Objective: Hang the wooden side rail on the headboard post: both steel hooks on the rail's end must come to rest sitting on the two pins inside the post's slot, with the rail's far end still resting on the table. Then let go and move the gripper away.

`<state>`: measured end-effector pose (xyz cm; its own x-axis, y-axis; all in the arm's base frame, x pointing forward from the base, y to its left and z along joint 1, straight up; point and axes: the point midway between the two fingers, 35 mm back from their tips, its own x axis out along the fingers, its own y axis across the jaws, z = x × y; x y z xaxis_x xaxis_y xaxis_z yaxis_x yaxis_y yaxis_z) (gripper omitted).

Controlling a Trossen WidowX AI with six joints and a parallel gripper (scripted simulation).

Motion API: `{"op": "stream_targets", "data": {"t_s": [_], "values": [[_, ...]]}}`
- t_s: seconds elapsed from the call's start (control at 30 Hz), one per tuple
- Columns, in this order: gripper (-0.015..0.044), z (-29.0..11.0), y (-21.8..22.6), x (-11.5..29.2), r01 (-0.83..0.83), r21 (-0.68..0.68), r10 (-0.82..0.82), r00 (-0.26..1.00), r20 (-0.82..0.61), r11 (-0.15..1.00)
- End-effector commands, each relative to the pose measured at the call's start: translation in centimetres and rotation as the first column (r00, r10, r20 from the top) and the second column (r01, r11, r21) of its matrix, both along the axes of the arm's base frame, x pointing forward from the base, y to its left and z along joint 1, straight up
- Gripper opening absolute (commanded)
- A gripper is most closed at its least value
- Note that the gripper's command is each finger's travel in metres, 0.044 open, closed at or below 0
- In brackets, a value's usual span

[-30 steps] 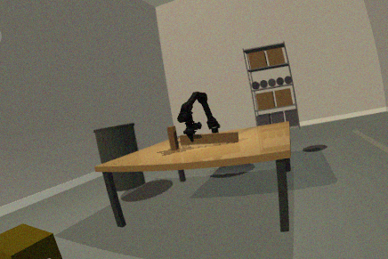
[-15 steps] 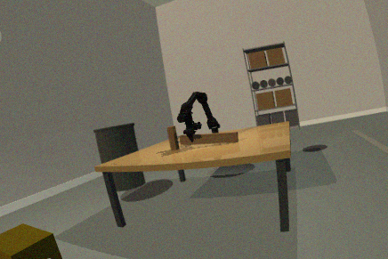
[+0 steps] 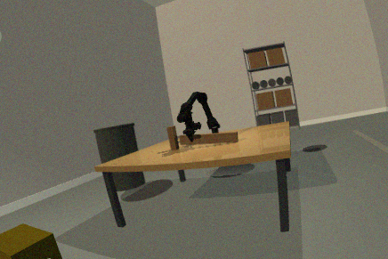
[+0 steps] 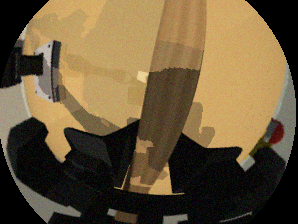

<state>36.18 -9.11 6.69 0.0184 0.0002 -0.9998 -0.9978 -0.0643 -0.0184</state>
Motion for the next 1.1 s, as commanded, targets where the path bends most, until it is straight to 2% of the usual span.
{"op": "stream_targets", "data": {"t_s": [0.0, 1.07], "values": [[0.0, 0.28, -0.08, 0.05, -0.007, -0.002, 0.007, 1.0, 0.01, 1.0], [0.0, 0.49, -0.41, 0.16, -0.007, -0.002, 0.007, 1.0, 0.01, 1.0]]}}
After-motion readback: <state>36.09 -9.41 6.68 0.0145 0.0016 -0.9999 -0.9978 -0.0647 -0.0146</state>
